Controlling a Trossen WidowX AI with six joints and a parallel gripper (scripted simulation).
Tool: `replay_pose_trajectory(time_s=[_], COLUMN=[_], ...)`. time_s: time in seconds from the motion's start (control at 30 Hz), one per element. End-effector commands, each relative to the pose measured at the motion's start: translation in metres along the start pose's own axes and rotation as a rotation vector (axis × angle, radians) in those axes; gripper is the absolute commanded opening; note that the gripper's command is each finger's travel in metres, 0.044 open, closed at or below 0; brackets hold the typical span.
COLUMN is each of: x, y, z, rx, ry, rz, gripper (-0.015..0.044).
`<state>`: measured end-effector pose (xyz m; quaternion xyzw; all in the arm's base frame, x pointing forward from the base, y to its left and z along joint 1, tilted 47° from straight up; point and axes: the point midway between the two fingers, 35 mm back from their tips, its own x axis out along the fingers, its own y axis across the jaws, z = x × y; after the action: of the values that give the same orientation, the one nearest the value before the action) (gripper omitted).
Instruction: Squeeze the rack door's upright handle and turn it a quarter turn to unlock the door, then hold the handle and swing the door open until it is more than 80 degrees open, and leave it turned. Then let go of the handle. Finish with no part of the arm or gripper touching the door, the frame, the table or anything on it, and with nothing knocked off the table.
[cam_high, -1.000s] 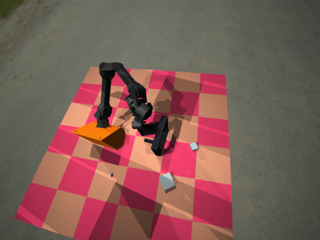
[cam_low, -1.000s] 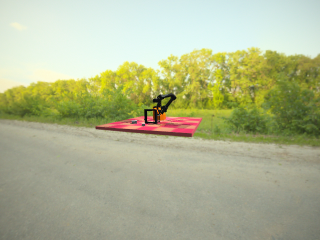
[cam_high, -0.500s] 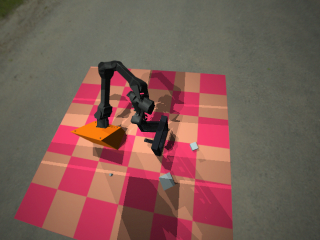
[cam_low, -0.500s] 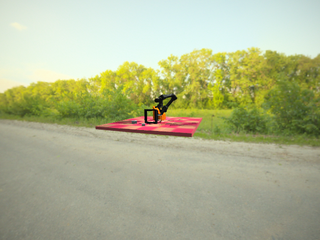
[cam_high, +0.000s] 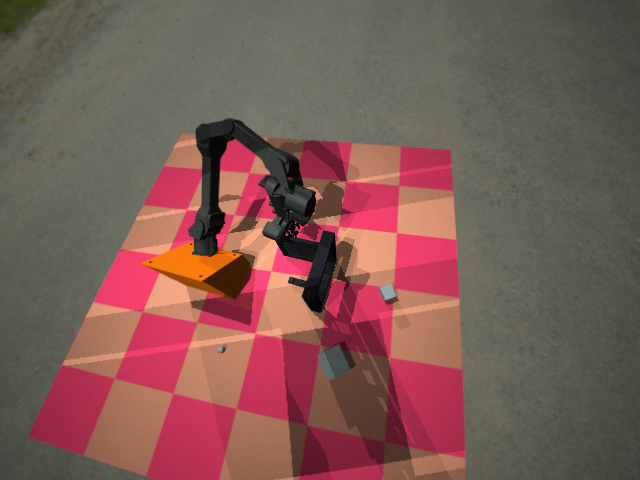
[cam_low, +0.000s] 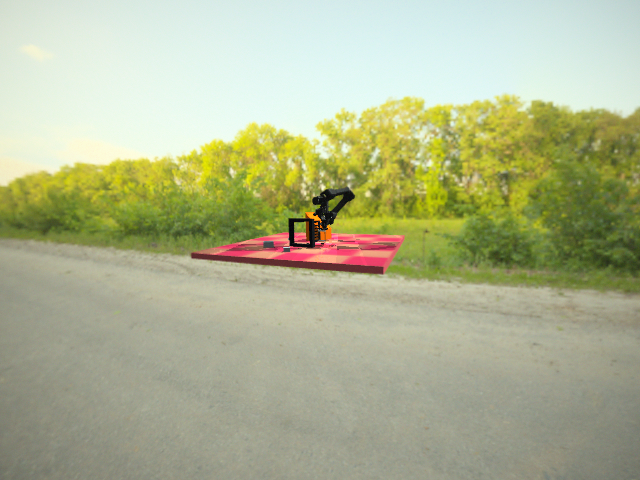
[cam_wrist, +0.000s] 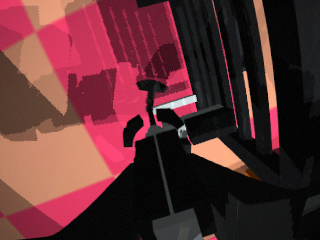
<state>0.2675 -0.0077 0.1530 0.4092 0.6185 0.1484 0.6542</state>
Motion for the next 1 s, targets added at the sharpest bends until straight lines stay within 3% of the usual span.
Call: replay_pose_trajectory(time_s=[0.0,0.37,0.7,0.97], x=[0.000,0.000,0.000,-0.011], y=[0.004,0.004,0.004,0.004], z=[0.001,0.001,0.001,0.002], rx=[0.039,0.039,0.039,0.043], ry=[-0.003,-0.003,-0.003,-0.018], rz=[0.001,0.001,0.001,-0.001], gripper=[0.0026,0.0026,0.0289,0.0298])
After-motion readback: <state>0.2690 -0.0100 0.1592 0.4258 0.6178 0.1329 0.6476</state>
